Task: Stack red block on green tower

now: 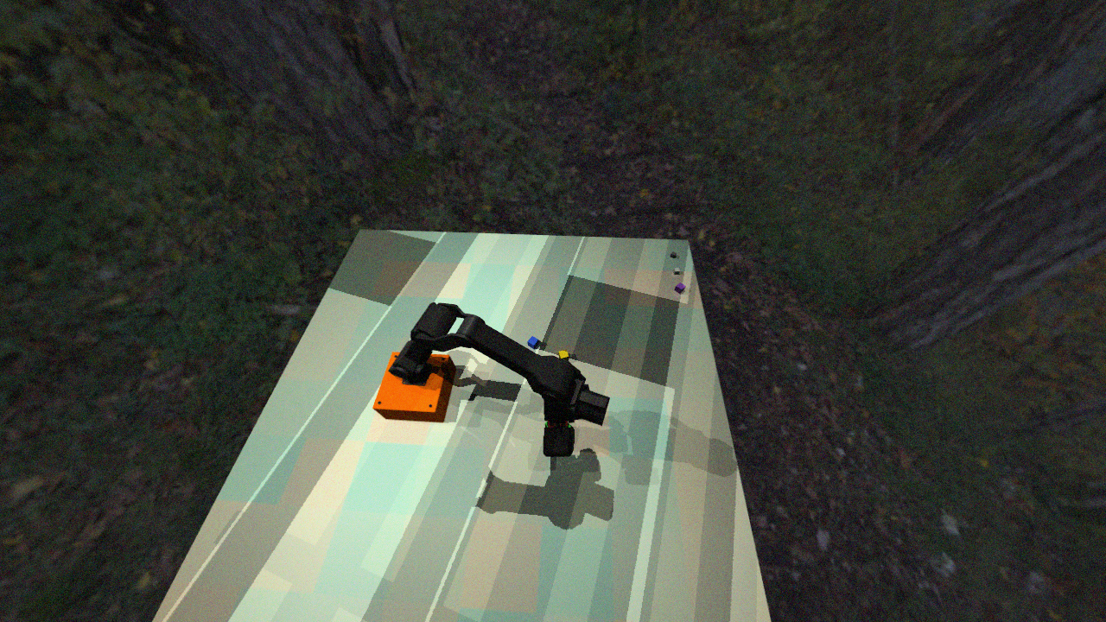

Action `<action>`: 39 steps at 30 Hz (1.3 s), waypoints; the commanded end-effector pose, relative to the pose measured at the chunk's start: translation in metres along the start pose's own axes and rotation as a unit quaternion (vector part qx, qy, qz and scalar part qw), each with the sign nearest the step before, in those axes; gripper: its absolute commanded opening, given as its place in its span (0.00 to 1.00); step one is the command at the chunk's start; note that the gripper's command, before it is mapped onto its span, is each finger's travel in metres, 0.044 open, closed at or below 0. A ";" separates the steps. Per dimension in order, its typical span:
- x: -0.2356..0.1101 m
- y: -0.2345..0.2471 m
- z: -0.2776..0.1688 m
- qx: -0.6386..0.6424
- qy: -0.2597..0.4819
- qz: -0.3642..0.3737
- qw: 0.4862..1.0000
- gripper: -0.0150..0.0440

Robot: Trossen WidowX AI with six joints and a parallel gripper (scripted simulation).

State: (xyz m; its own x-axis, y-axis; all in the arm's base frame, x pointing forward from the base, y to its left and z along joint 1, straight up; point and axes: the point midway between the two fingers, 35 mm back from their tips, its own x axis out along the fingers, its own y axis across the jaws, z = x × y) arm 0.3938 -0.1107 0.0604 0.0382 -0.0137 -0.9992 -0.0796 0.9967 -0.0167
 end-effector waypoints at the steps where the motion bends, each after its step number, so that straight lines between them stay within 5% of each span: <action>1: 0.000 0.000 0.000 -0.002 -0.001 0.002 1.000 0.25; 16: -0.006 0.000 0.001 -0.002 -0.001 0.002 1.000 0.25; 33: -0.001 0.000 -0.001 0.000 0.002 0.001 1.000 1.00; 39: -0.001 0.000 -0.001 0.000 0.002 0.001 1.000 1.00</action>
State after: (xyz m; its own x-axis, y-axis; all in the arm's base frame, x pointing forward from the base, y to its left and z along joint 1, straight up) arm 0.3929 -0.1105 0.0613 0.0334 -0.0122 -0.9994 -0.0795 0.9967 -0.0148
